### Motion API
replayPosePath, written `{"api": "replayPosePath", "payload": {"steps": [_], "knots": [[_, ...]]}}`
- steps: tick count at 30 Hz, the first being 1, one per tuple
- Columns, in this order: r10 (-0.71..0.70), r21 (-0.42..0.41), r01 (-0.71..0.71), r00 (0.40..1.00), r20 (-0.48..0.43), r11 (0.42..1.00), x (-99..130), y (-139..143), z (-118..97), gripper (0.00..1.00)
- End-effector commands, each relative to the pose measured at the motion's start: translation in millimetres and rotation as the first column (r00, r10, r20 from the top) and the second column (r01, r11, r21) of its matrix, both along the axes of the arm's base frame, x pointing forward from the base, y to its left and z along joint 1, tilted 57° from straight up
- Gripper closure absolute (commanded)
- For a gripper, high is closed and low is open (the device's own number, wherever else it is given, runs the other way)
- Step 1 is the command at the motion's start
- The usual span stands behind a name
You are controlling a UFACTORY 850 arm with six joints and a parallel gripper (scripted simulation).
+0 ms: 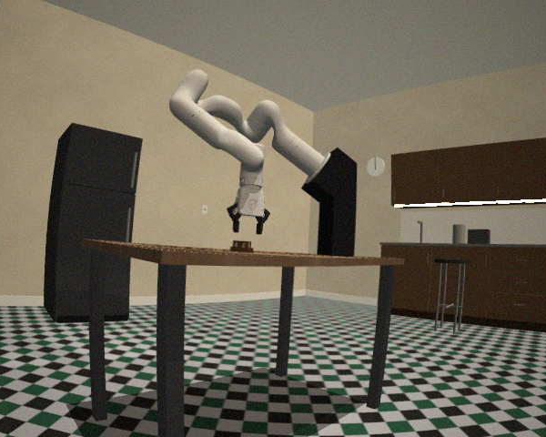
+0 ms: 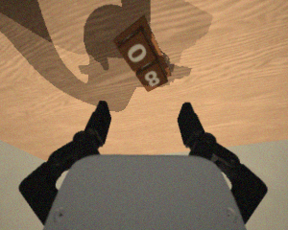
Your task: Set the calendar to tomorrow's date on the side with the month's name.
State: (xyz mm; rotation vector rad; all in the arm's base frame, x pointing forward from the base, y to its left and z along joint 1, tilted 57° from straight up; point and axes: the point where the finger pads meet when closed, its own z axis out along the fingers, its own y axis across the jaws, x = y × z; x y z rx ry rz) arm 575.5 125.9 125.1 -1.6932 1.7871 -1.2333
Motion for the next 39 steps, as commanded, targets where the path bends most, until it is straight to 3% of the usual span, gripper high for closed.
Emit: {"api": "replayPosePath", "payload": {"steps": [1,5,7,10,16,22,30,37,39], "knots": [[-0.019,0.03,0.019,1.0,0.014,0.999,2,3,0,0.0],[-0.099,0.142,0.09,0.994,0.053,0.986,3,5,0,0.0],[-0.099,0.142,0.09,0.994,0.053,0.986,3,5,0,0.0],[-0.155,0.218,0.135,0.985,0.075,0.967,4,8,0,0.0],[-0.169,0.238,0.146,0.982,0.08,0.96,10,16,-1,0.0],[-0.298,0.406,0.231,0.949,0.108,0.884,11,19,-1,0.0],[-0.315,0.429,0.241,0.943,0.111,0.871,17,29,-1,0.0],[-0.45,0.596,0.303,0.886,0.111,0.743,19,32,-1,0.0],[-0.462,0.61,0.308,0.88,0.109,0.73,23,39,-2,0.0]]}}
